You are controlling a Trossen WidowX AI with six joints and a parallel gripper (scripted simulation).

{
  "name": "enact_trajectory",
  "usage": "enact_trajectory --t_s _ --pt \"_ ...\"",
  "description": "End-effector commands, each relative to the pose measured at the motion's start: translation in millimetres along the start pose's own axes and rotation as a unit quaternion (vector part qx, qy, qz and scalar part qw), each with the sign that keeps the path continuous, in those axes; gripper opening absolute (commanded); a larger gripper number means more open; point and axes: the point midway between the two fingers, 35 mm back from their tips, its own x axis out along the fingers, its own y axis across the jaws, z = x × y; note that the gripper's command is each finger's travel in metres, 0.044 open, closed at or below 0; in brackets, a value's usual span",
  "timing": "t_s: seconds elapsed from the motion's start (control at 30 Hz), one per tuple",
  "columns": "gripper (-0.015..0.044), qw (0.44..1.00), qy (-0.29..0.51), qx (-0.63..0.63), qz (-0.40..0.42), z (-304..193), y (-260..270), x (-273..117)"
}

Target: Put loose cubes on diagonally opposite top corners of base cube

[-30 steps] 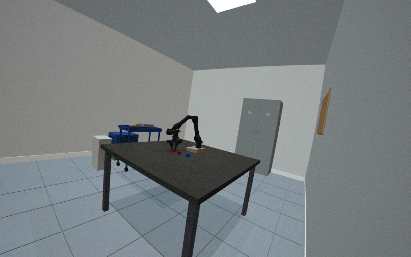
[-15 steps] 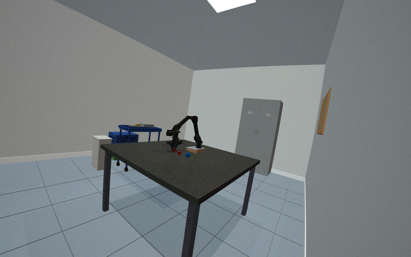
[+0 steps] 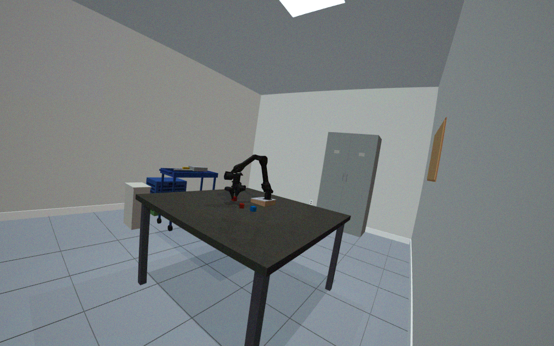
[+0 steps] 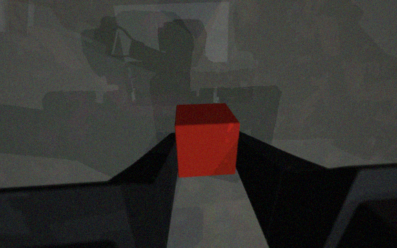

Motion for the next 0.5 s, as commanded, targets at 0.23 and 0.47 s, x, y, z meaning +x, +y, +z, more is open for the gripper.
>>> enact_trajectory --t_s 0.23,0.47 --pt "0.0105 1.0 0.0 -0.004 0.0 0 -1 -32" --pt "0.0105 1.0 0.0 -0.008 0.0 0 0 -55"
